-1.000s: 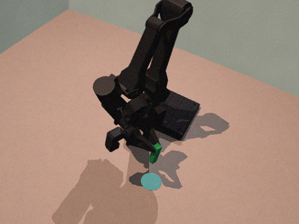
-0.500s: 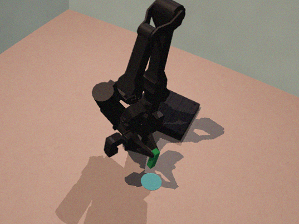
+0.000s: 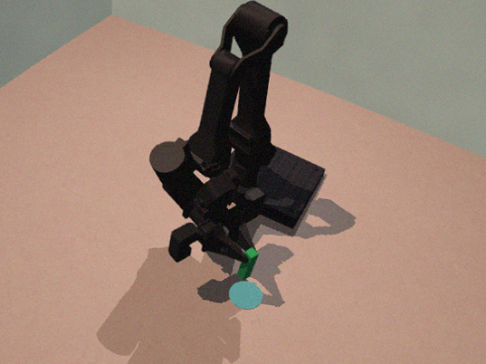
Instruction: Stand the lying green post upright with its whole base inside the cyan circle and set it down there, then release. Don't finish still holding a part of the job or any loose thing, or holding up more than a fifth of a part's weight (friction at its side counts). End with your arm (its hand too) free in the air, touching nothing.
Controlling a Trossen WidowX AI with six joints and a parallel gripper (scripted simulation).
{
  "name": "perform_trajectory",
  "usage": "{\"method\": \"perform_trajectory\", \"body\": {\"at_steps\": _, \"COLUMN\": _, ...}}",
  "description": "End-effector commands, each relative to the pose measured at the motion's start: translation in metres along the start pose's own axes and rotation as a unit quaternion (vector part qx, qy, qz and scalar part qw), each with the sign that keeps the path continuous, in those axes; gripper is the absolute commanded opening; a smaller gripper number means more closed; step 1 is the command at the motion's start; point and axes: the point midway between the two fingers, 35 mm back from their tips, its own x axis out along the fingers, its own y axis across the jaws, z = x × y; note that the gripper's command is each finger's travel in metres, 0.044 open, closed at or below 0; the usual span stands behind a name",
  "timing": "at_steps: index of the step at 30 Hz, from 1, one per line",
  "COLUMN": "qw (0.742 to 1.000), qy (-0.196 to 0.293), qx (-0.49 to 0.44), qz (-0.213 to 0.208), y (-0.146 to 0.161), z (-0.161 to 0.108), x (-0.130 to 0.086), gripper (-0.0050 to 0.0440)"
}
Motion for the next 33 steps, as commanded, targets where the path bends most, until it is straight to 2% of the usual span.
{"method": "perform_trajectory", "body": {"at_steps": 1, "qw": 1.0, "qy": 0.001, "qx": 0.005, "qz": 0.0, "y": 0.002, "z": -0.005, "x": 0.0, "gripper": 0.0022}}
{"method": "perform_trajectory", "body": {"at_steps": 33, "qw": 1.0, "qy": 0.001, "qx": 0.005, "qz": 0.0, "y": 0.011, "z": -0.037, "x": 0.002, "gripper": 0.0022}}
